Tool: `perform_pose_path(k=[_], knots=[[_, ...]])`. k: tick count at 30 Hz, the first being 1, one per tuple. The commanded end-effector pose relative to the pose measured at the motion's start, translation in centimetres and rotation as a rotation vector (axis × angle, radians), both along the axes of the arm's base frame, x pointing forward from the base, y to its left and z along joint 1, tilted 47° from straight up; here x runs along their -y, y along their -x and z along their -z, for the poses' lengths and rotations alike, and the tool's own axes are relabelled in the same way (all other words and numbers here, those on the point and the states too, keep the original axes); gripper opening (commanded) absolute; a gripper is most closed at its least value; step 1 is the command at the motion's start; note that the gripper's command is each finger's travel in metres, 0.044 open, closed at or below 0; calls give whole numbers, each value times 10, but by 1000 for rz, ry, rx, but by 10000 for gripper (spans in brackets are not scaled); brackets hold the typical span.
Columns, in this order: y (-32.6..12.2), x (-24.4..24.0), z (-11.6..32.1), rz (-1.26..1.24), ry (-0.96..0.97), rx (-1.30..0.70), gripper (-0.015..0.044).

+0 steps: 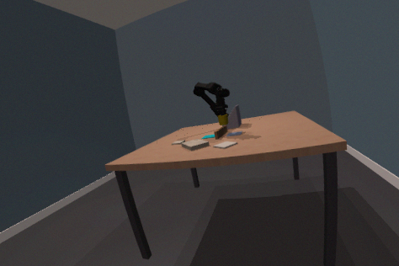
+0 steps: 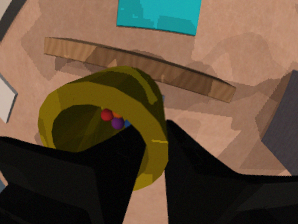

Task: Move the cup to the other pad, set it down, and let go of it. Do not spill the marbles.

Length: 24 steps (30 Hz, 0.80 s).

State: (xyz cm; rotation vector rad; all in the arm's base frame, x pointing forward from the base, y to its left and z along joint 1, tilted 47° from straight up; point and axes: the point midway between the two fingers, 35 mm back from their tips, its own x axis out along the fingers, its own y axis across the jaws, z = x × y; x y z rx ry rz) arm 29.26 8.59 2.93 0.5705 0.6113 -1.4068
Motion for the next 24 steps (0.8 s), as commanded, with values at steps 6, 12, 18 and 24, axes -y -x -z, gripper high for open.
perform_pose_path(k=[6,12,18,24], knots=[[1,15,-17,-5,2,-1,0],[2,24,-27,-5,3,-1,0],[3,34,-38,-5,4,-1,0],[4,43,-48,-5,5,-1,0]])
